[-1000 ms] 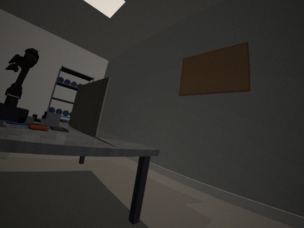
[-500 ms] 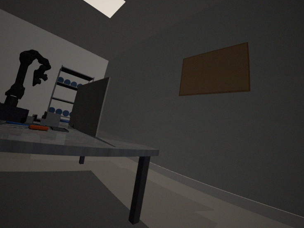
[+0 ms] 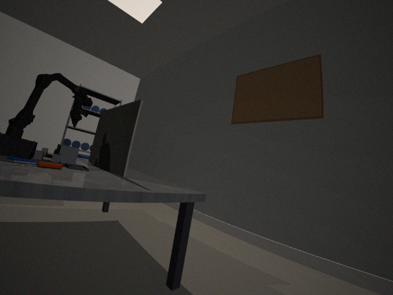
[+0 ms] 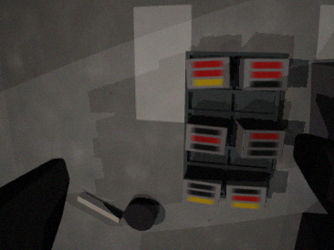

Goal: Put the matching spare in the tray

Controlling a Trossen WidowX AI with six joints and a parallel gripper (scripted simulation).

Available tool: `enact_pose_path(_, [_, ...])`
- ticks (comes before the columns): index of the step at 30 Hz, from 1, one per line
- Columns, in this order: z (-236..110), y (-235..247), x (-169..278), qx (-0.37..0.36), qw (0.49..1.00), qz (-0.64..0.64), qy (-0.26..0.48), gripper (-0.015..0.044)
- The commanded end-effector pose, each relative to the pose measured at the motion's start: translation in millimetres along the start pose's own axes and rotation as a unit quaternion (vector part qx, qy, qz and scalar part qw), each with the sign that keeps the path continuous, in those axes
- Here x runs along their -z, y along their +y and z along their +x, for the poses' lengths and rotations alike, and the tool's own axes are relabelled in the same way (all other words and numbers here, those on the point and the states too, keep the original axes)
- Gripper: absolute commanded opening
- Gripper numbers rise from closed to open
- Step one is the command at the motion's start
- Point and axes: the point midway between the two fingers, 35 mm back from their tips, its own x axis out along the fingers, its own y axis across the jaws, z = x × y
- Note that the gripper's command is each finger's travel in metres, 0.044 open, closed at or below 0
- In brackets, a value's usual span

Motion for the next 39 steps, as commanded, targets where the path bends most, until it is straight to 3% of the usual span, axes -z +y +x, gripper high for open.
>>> enact_pose_path(1, [2,-47,-26,0.050,0.999,-0.002,0.001,0.0440])
enact_pose_path(8, [-2,-167,-58,0.144,0.988,-0.011,0.049,0.0440])
enact_pose_path(11, [-4,-192,-60,0.158,0.985,-0.013,0.064,0.0440])
enact_pose_path(30, [-3,-189,-59,0.157,0.985,-0.020,0.065,0.0440])
enact_pose_path(34, [17,-144,-28,0.142,0.972,-0.165,0.089,0.0440])
enact_pose_path(39, [43,-93,33,0.115,0.911,-0.378,0.121,0.0440])
